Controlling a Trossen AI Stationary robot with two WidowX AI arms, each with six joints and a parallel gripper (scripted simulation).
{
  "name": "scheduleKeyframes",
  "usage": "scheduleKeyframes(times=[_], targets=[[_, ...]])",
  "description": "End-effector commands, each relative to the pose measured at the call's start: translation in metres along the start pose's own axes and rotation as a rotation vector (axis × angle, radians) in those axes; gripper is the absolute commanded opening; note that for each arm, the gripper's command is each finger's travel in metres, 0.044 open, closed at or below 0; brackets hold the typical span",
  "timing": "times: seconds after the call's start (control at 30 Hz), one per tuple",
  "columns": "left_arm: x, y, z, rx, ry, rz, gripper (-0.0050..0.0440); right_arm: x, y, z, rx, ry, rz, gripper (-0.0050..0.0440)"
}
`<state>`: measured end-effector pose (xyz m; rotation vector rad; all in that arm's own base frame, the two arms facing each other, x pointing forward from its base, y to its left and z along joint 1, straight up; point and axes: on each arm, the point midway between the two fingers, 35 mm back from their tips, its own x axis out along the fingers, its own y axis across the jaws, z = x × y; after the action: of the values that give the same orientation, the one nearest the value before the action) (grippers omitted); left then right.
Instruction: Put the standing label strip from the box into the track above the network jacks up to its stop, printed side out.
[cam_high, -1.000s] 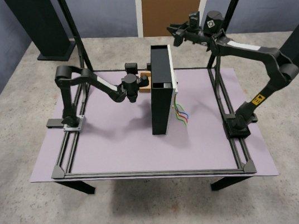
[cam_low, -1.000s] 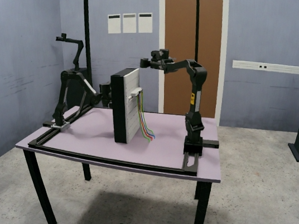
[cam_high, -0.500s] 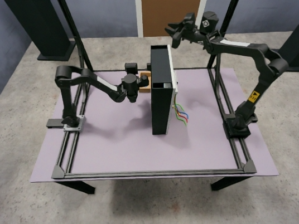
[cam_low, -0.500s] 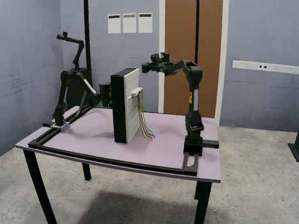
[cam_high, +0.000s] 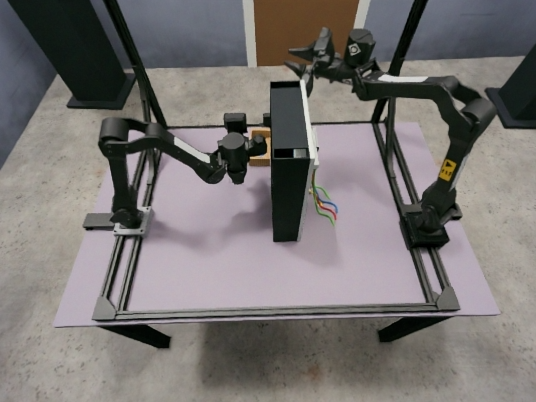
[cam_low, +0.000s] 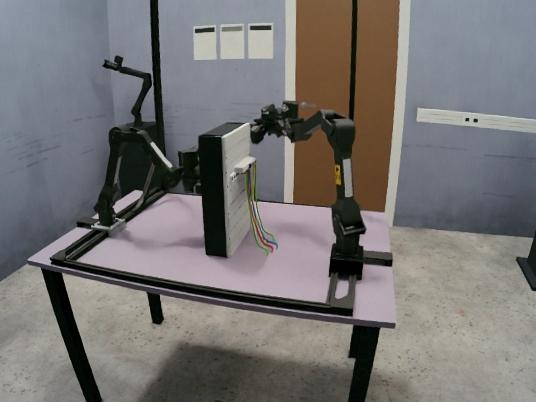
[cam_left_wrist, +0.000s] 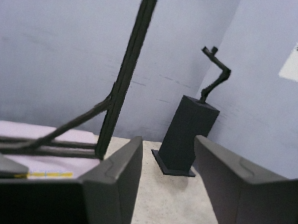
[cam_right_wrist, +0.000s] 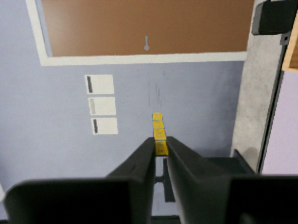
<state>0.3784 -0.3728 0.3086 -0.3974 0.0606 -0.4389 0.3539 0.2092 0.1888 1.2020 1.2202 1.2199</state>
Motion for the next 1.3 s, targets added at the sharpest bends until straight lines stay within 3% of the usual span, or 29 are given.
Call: scheduleKeyframes(times=[0.0, 1.27], targets=[[0.009, 0.002, 0.006, -0.098, -0.037, 0.022, 0.016, 0.0, 0.009, 0.002, -0.023, -0.004, 0.004, -0.005], [0.065, 0.063, -0.081, -0.902, -0.233, 0.194, 0.016, 0.0, 0.009, 0.002, -0.023, -0.004, 0.004, -0.005]])
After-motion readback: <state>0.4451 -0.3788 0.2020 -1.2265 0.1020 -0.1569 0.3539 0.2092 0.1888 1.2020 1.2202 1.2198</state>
